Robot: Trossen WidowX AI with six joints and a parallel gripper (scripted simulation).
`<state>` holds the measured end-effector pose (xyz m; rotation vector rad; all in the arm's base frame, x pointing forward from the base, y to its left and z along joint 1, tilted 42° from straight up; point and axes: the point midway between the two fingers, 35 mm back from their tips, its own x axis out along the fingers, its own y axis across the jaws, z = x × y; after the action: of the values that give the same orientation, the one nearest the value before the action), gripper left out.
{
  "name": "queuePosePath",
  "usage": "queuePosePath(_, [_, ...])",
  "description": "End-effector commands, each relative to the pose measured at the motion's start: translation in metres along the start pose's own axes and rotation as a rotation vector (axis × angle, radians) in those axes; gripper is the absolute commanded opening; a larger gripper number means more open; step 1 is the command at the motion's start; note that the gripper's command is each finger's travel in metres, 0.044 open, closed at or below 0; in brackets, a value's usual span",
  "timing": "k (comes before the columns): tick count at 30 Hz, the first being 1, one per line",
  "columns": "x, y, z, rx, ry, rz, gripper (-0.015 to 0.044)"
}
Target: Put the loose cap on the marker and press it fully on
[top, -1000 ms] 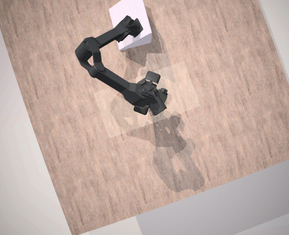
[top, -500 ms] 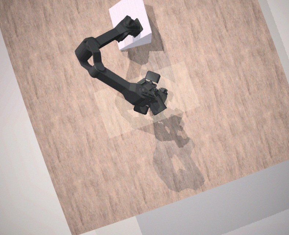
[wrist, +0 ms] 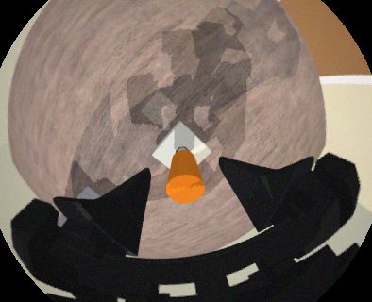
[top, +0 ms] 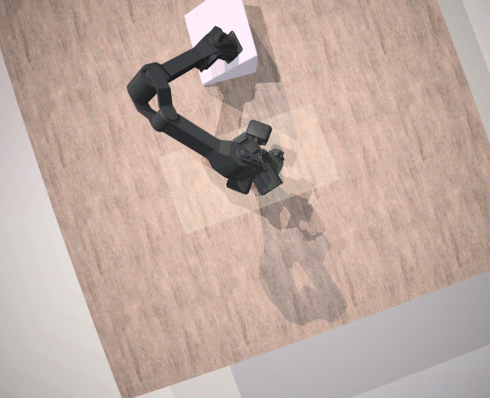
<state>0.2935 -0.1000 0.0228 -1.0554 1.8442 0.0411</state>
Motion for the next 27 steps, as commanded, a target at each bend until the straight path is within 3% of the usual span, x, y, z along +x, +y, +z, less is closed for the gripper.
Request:
queuePosePath(1, [0.000, 0.000, 0.000, 0.000, 0.000, -0.001, 0.0440])
queuePosePath(3, [-0.010, -0.001, 0.001, 0.001, -0.003, -0.001, 0.0440])
queuePosePath(8, [-0.073, 0.000, 0.001, -0.001, -0.002, 0.002, 0.0440])
queuePosePath(12, [-0.075, 0.000, 0.001, -0.001, -0.002, 0.003, 0.0440])
queuePosePath(15, [-0.073, 0.001, 0.001, 0.142, -0.001, 0.002, 0.0361])
queuePosePath(22, [-0.066, 0.004, 0.001, 0.811, 0.000, -0.001, 0.0177])
queuePosePath(27, [-0.065, 0.004, 0.001, 0.874, 0.000, -0.001, 0.0046])
